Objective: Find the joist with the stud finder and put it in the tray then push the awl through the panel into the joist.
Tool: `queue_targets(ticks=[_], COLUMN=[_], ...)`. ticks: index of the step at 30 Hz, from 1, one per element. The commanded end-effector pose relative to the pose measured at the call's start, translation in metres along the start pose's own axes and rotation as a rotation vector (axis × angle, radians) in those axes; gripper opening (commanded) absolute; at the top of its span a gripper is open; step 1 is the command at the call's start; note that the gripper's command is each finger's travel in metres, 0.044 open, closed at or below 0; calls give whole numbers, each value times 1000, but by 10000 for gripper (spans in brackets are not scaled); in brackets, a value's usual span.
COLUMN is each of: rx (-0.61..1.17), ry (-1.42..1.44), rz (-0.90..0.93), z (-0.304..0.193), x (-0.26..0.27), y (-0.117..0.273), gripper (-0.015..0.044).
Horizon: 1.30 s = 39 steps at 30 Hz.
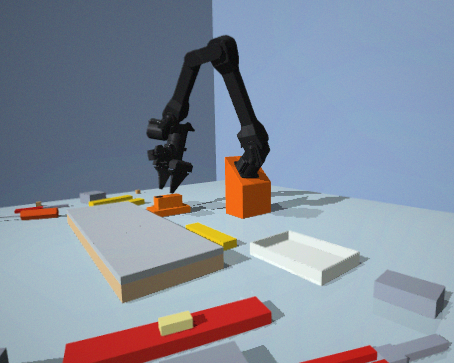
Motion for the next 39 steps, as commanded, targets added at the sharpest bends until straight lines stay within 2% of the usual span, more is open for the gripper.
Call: queue_targets(ticks=[1,31,35,39], rx=[-10,-10,-10,-10], ry=[-3,-3,-3,-3], rz=[-1,2,2,2], z=[1,-11,-11,-11], x=[-2,0,0,0], y=[-4,-47,-47,-47], gripper=[440,440,335,308])
Point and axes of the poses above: the point midway between the two fingers, 35 mm back from their tips, its own y axis back along the fingers, its own x axis across the jaws, z = x × y, the point moved 6 cm from there along y, back along the fingers, and after that the axes turned 2 degrees about y, right-handed, at the moved point
